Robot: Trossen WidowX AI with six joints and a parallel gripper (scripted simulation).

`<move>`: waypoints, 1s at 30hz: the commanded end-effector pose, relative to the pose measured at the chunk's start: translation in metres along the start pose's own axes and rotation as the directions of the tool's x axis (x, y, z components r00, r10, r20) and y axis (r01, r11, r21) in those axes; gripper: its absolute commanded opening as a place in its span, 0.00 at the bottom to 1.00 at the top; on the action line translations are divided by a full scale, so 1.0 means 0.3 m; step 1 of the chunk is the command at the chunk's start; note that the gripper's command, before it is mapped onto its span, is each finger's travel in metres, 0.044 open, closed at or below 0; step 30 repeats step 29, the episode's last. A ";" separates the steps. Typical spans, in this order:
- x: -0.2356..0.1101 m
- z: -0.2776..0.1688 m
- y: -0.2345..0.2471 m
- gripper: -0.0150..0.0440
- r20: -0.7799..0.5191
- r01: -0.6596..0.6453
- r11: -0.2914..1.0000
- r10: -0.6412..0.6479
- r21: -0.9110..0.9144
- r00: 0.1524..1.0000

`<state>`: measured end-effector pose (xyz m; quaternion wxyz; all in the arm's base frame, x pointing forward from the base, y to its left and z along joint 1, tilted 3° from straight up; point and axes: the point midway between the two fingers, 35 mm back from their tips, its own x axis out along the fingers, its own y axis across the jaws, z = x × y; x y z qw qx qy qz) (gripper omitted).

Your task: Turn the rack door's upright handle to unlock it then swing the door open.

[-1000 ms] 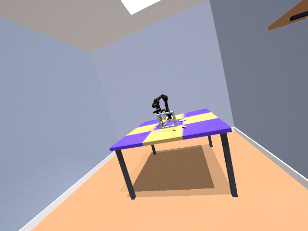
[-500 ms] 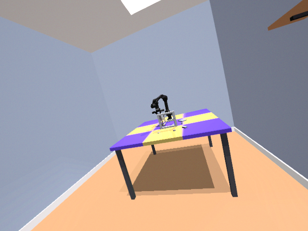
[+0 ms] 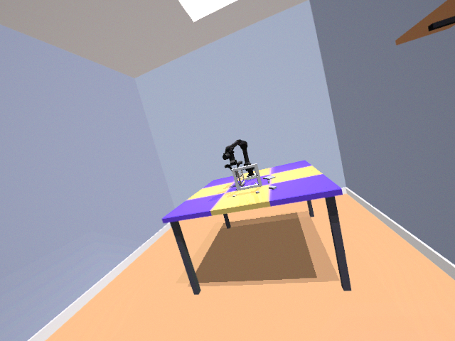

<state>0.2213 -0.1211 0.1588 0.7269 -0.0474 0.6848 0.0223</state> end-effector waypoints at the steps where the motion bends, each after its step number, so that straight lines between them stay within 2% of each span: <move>1: -0.003 0.002 0.001 0.75 0.002 -0.002 1.000 0.002 -0.004 1.000; 30: -0.113 0.007 -0.005 0.75 0.009 0.003 1.000 -0.003 -0.005 1.000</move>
